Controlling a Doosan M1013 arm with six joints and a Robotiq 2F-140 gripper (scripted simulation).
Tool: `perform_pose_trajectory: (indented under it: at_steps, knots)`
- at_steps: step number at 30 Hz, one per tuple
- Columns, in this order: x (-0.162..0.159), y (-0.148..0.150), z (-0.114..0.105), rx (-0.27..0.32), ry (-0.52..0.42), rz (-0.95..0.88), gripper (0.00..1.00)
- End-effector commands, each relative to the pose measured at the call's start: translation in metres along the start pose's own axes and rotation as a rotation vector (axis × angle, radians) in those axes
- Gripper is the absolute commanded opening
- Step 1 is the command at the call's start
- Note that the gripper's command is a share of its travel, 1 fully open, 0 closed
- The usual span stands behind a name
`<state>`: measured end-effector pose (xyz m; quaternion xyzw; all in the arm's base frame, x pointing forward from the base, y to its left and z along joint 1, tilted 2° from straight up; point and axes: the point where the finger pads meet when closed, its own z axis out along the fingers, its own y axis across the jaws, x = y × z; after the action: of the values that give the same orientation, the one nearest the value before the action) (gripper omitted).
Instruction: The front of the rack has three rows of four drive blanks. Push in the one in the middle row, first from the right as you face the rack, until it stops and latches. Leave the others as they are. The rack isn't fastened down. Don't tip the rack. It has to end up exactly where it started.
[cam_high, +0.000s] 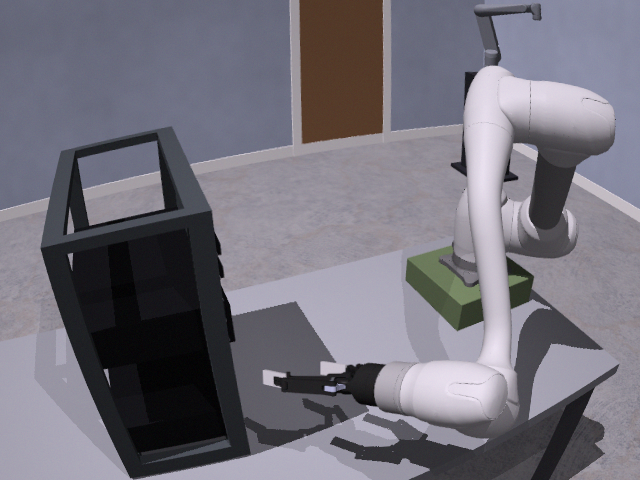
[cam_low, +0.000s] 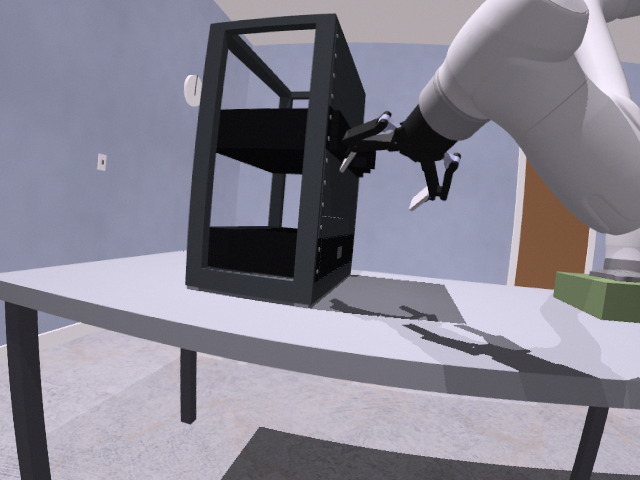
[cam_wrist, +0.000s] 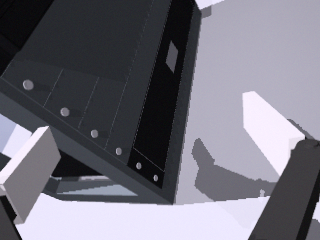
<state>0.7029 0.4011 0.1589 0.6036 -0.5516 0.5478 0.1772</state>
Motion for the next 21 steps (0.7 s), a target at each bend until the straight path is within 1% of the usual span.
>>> perform_pose_trajectory:
  at_steps: [1, 10, 12, 21]
  knots:
    - [0.014, 0.008, 0.009, 0.038, 0.044, -0.085, 1.0]
    - [0.057, 0.033, 0.037, 0.155, 0.187, -0.351, 1.0]
    - [0.057, 0.033, 0.037, 0.155, 0.187, -0.351, 1.0]
    - [0.105, 0.062, 0.069, 0.285, 0.347, -0.65, 1.0]
